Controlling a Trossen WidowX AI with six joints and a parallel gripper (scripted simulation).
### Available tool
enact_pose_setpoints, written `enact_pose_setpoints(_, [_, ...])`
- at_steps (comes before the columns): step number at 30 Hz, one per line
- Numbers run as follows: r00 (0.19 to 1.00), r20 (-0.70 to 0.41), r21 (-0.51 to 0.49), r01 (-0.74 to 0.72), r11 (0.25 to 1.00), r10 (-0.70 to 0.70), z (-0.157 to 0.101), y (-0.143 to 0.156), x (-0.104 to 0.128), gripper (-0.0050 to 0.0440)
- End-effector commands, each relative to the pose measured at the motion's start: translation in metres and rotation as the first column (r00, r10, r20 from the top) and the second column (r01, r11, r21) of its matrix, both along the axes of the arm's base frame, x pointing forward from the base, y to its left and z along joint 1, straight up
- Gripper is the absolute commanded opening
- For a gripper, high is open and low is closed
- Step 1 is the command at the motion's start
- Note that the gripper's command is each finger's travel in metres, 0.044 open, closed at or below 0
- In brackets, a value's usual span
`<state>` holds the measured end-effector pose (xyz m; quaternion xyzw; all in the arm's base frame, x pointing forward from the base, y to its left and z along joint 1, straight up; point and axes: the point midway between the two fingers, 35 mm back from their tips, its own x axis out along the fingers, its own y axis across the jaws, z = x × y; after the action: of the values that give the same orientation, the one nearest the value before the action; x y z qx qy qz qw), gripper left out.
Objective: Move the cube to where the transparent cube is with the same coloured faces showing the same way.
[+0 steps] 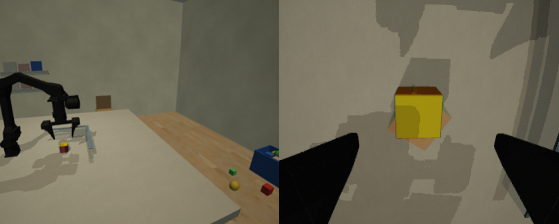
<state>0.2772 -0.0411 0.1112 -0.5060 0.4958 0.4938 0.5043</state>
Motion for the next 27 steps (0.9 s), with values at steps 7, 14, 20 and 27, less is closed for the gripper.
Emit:
enact_pose_setpoints(7, [1.000,0.003,-0.001,-0.006,1.000,0.006,-0.012,0.000,0.000,0.0440])
enact_pose_setpoints(14, [1.000,0.002,-0.001,-0.005,1.000,0.005,-0.024,0.000,0.000,0.0440])
enact_pose_setpoints(20, [1.000,0.002,0.000,-0.005,1.000,0.005,-0.032,0.000,0.000,0.0440])
enact_pose_setpoints(27, [1.000,0.001,0.000,-0.004,1.000,0.004,-0.042,0.000,0.000,0.0440])
